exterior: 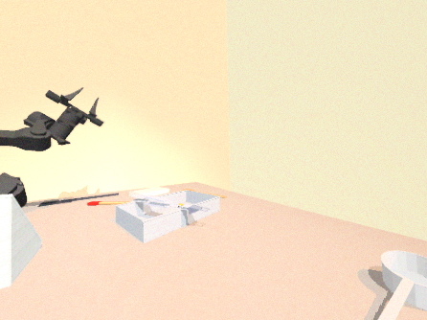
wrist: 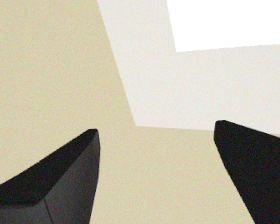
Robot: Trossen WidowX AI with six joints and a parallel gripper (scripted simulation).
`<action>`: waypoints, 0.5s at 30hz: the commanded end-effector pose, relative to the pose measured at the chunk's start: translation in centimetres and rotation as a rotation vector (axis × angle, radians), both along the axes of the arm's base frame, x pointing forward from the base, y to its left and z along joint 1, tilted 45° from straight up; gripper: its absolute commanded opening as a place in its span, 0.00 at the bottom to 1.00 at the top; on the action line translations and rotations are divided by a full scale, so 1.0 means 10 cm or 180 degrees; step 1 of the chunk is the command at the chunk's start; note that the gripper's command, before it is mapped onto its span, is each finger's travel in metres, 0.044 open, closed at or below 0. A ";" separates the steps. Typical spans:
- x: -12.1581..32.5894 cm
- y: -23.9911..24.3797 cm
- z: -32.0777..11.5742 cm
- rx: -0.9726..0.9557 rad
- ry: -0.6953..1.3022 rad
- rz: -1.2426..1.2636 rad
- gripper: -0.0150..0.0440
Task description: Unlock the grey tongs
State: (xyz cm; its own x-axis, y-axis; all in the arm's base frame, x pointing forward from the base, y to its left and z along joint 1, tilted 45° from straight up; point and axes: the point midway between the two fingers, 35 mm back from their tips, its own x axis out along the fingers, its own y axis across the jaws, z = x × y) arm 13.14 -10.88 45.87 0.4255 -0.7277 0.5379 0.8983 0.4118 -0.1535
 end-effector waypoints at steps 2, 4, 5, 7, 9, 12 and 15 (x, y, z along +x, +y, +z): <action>0.72 0.07 -0.11 -0.0048 0.0356 0.0558 0.69; 1.05 0.09 -0.23 0.0023 0.0538 0.0852 0.69; 1.19 0.07 -0.32 0.0111 0.0617 0.0970 0.69; 1.49 0.07 -0.50 0.0284 0.0798 0.1271 0.69; 1.76 0.03 -0.73 0.0535 0.0995 0.1517 0.69; 2.09 -0.01 -1.10 0.0980 0.1263 0.1858 0.69; 2.35 -0.05 -1.52 0.1559 0.1476 0.2196 0.69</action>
State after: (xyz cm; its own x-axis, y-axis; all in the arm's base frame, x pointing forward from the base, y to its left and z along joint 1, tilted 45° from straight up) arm 34.75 -11.06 34.02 0.9171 -0.3968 0.0383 0.3964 0.8977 -0.1921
